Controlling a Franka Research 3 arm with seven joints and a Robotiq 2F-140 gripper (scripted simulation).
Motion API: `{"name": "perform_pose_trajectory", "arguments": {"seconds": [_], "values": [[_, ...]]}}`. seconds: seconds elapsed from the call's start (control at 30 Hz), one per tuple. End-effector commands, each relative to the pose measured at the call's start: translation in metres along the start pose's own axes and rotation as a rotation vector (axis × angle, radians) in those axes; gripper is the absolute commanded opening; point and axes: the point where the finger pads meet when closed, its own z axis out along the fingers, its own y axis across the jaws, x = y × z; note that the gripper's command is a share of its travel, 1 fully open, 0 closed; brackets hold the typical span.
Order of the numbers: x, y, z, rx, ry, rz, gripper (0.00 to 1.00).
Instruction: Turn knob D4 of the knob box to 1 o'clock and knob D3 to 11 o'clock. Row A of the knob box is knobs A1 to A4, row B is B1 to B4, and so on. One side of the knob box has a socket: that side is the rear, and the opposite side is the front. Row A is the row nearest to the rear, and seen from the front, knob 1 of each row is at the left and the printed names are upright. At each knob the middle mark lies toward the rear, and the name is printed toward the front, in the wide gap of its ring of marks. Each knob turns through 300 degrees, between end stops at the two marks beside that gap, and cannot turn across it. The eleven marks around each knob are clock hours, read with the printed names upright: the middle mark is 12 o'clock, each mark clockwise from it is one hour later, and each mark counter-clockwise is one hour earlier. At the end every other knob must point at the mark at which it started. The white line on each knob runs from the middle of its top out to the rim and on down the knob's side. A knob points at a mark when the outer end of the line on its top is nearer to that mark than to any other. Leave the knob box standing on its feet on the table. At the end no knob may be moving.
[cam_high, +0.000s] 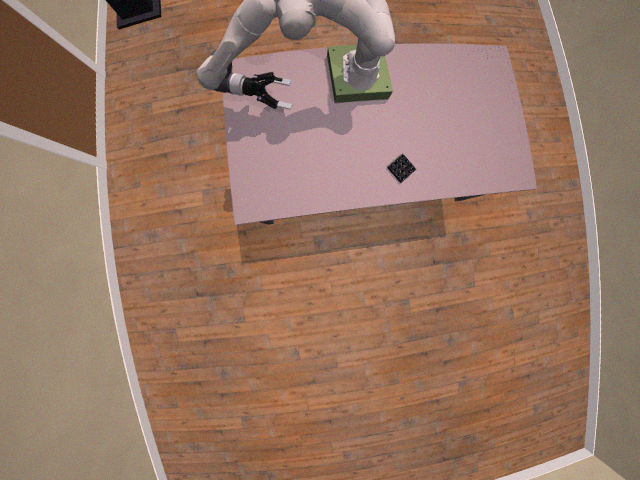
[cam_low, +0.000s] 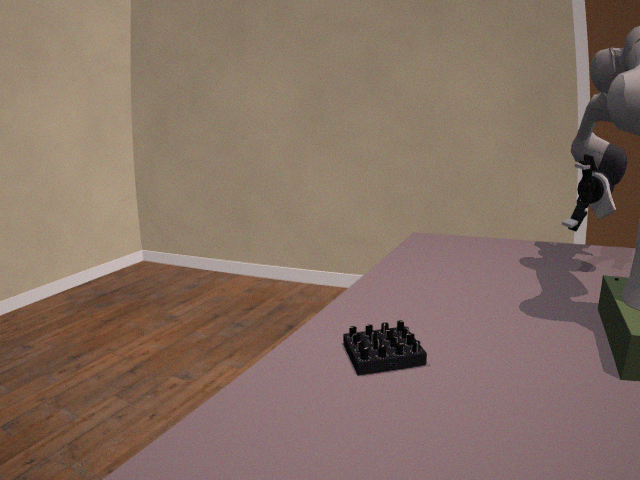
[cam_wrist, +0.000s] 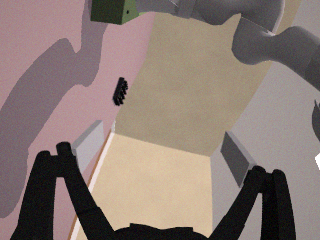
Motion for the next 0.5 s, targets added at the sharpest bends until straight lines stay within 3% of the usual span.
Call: {"name": "perform_pose_trajectory", "arguments": {"seconds": [0.0,0.07,0.33,0.47], "values": [[-0.013,-0.005,0.005,0.052,0.056,-0.052,1.0],[-0.033,-0.002,0.017,0.098,0.146,-0.1,1.0],[-0.082,0.006,0.049,0.197,0.371,-0.236,1.0],[-0.084,0.007,0.05,0.2,0.378,-0.241,1.0]]}}
